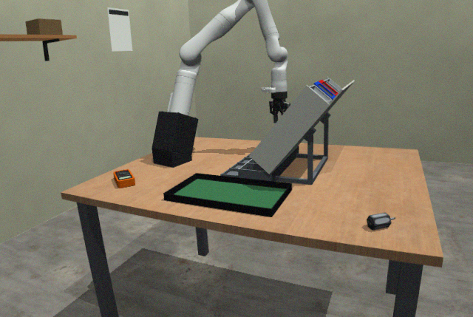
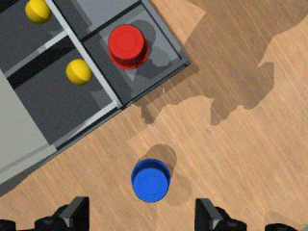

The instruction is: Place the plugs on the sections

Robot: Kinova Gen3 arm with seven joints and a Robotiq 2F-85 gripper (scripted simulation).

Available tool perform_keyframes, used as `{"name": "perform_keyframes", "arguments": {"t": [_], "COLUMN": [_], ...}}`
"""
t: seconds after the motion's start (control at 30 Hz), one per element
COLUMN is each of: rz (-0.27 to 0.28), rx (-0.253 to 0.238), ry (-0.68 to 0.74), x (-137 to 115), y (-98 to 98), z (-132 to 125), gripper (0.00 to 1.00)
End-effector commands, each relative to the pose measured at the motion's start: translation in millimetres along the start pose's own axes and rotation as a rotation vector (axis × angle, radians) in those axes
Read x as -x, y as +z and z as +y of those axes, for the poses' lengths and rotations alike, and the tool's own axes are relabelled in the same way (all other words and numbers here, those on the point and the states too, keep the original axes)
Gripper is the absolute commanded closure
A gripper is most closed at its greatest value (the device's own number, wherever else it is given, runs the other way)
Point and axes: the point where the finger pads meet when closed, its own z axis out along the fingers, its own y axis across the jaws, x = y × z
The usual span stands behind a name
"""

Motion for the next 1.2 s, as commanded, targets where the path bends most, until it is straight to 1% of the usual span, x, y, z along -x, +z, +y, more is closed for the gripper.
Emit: {"name": "perform_keyframes", "arguments": {"t": [0.0, 0.17, 0.2, 0.27, 0.4, 0.73, 0.77, 0.83, 0.93, 1.17], "rz": [-0.016, -0.016, -0.016, -0.017, -0.018, -0.018, -0.018, -0.018, -0.018, -0.018], "rx": [0.009, 0.009, 0.008, 0.008, 0.007, 0.007, 0.007, 0.007, 0.007, 0.007], "ry": [-0.038, -0.038, -0.319, -0.341, -0.536, -0.536, -0.617, -0.617, -0.617, -0.617], "x": [0.4, 0.4, 0.6, 0.6, 0.6, 0.6, 1.9, 1.9, 2.1, 2.1], "y": [-0.2, -0.2, -0.2, -0.2, -0.2, -0.2, 70.0, 73.4, 91.8, 91.8], "z": [1.0, 1.0, 1.4, 1.4, 1.4, 1.4, 3.7, 3.8, 4.0, 4.0], "gripper": [0.3, 0.3, 0.3, 0.3, 0.3, 0.3, 0.3, 0.3, 0.3, 0.3]}}
